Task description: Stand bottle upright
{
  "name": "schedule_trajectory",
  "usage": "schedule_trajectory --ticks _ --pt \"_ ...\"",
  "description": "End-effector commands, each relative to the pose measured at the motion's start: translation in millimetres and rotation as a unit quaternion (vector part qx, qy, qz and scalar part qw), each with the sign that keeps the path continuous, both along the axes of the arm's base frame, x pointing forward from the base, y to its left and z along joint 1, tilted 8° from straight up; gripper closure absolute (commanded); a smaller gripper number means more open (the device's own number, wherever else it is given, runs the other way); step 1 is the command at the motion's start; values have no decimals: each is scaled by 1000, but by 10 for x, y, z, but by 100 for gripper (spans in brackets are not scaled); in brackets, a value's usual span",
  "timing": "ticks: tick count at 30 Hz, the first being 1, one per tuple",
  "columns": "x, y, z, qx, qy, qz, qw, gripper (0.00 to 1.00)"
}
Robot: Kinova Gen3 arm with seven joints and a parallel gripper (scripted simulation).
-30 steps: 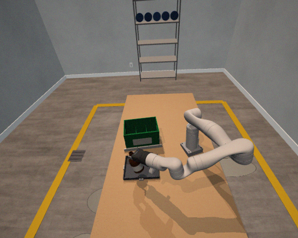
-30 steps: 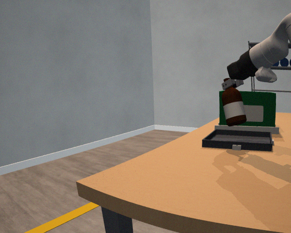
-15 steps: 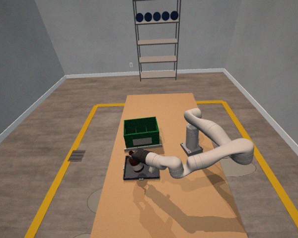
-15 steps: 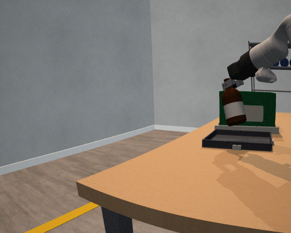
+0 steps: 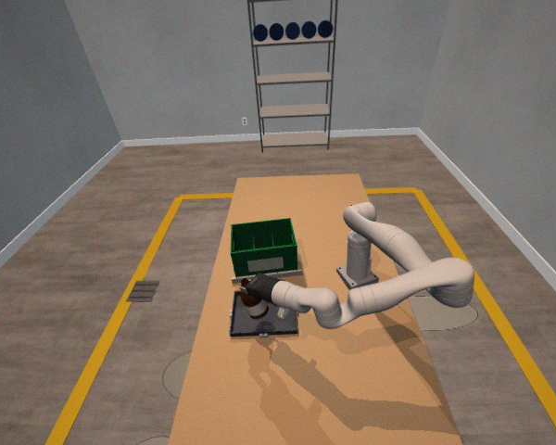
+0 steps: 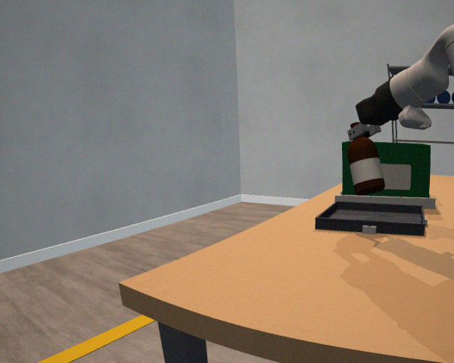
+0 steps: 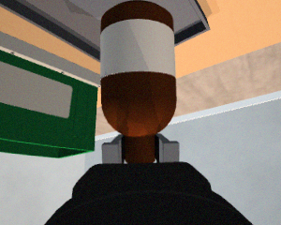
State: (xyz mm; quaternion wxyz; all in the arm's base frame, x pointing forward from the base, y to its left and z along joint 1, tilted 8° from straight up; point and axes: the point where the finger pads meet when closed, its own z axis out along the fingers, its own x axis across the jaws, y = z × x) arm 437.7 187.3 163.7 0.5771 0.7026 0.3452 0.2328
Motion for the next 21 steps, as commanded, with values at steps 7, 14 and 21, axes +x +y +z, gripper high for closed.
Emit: schedule_trajectory --ticks 7,14,21 --pt "-15 -62 20 4 -2 -1 1000 100" --pt "-15 -63 22 4 -2 -1 1000 100" --pt "-15 -63 22 4 -2 -1 1000 100"
